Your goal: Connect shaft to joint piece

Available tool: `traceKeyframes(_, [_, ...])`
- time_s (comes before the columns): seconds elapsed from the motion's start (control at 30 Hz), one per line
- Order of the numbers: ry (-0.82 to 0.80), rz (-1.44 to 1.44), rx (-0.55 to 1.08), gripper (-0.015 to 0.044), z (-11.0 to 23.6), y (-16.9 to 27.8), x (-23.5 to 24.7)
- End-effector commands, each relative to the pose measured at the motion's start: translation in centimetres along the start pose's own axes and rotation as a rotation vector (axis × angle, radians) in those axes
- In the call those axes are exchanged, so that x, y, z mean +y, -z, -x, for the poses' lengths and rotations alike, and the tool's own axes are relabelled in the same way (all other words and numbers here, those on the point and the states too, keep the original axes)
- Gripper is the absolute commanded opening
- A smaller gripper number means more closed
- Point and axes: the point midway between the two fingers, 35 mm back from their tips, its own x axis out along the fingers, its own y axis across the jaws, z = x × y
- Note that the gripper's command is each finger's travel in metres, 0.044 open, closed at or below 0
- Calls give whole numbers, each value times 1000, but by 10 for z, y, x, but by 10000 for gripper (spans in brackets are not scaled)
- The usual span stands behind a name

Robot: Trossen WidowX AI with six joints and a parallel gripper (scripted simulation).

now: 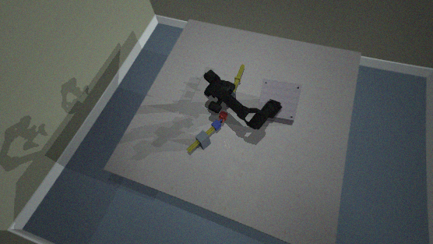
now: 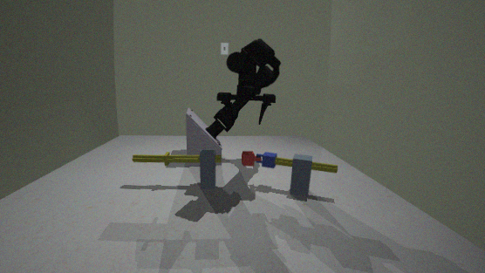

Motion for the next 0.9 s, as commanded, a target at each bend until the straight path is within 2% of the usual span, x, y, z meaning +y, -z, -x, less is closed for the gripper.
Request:
traceKeyframes(0.0, [-10,-53,11,440,-1,-2,-4])
traceKeyframes(0.87, [-151,-898,196,440,-38,-14,-60])
